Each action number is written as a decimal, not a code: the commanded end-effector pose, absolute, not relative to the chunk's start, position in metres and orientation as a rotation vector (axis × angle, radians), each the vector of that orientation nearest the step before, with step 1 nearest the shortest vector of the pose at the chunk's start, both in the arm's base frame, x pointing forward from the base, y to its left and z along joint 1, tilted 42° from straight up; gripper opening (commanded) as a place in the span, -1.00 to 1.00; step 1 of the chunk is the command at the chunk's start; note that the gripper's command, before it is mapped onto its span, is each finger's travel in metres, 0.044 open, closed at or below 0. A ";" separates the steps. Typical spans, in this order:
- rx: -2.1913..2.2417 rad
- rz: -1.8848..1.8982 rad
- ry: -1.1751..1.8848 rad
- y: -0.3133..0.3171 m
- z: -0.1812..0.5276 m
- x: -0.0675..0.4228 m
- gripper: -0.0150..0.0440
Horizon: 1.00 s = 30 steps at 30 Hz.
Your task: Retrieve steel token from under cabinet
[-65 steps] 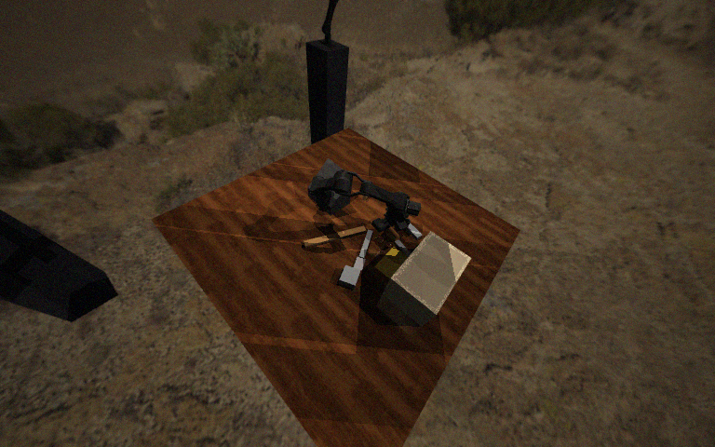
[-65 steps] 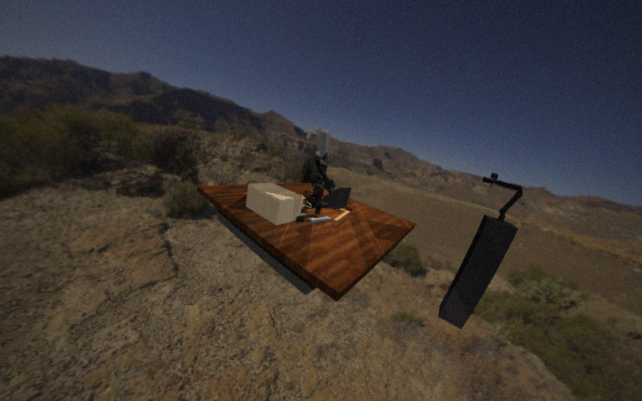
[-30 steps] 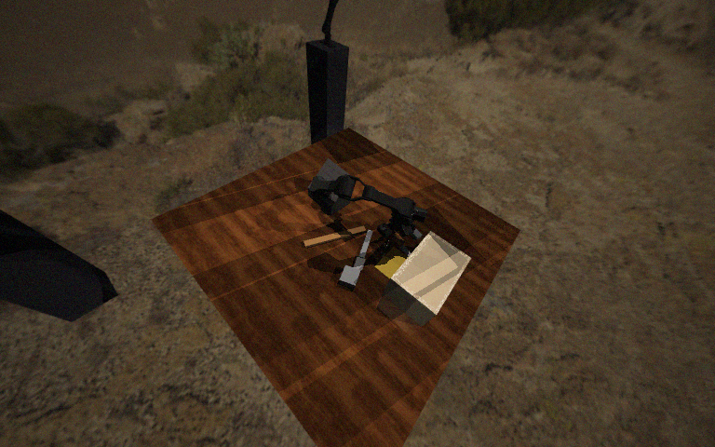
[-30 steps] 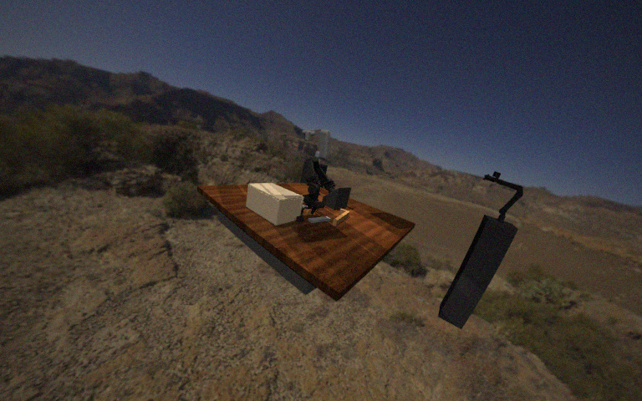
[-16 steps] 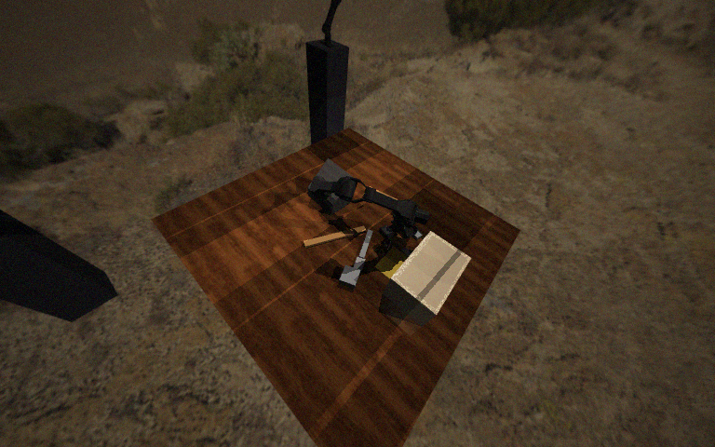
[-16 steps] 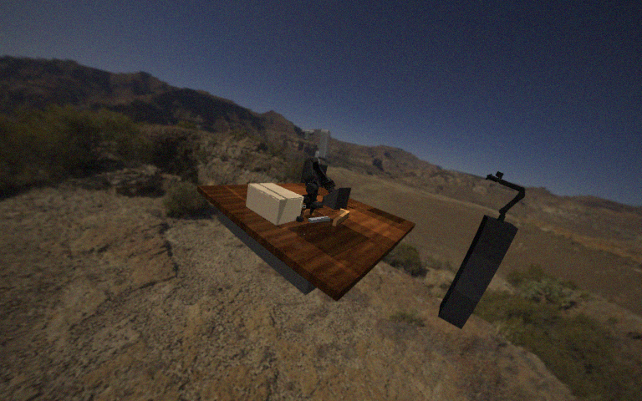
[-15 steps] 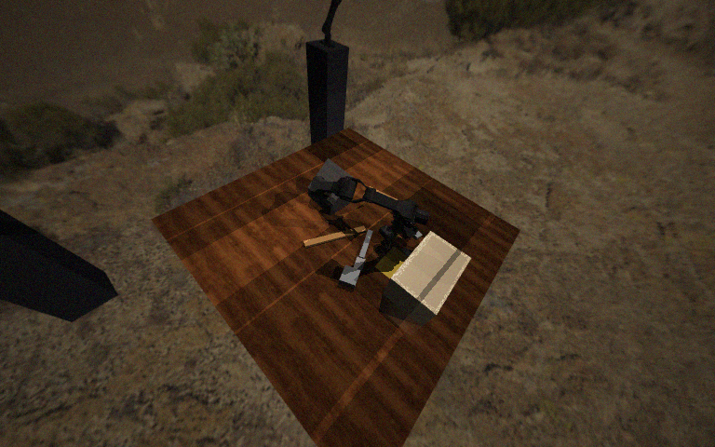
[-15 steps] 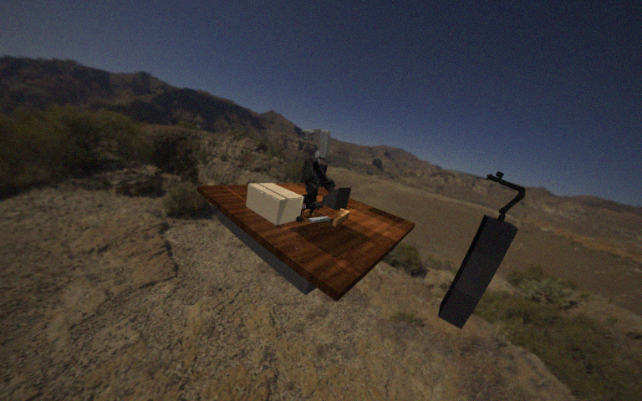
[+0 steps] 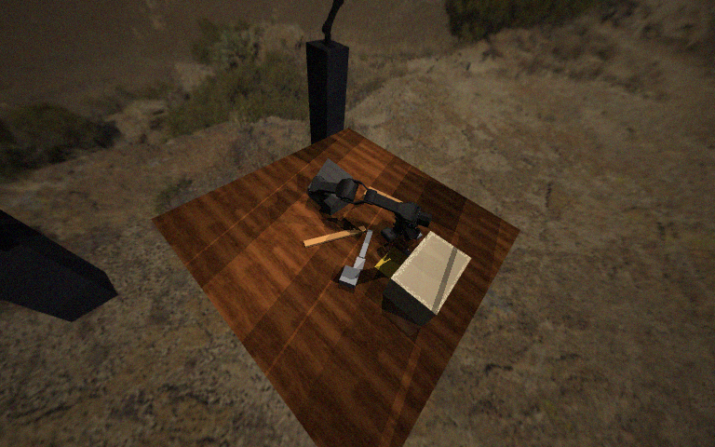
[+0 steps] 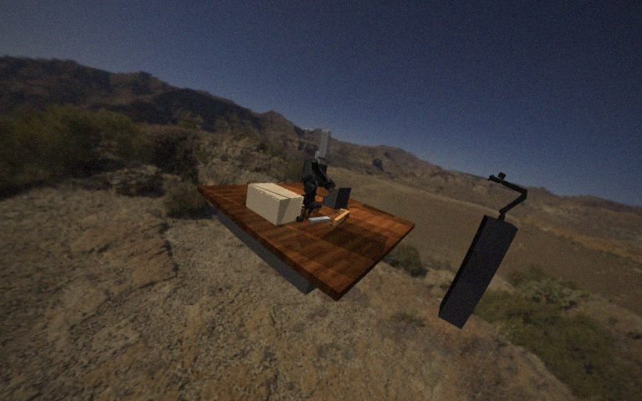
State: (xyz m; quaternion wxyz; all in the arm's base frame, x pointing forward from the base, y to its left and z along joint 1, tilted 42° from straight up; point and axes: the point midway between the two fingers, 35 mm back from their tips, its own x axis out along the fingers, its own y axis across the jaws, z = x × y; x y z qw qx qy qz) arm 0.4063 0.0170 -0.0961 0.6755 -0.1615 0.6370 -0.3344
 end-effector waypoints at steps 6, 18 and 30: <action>-0.361 -0.751 1.431 0.014 -0.096 0.411 -0.49; -0.362 -0.751 1.431 0.004 -0.088 0.407 -0.49; -0.363 -0.752 1.431 -0.004 -0.082 0.405 -0.49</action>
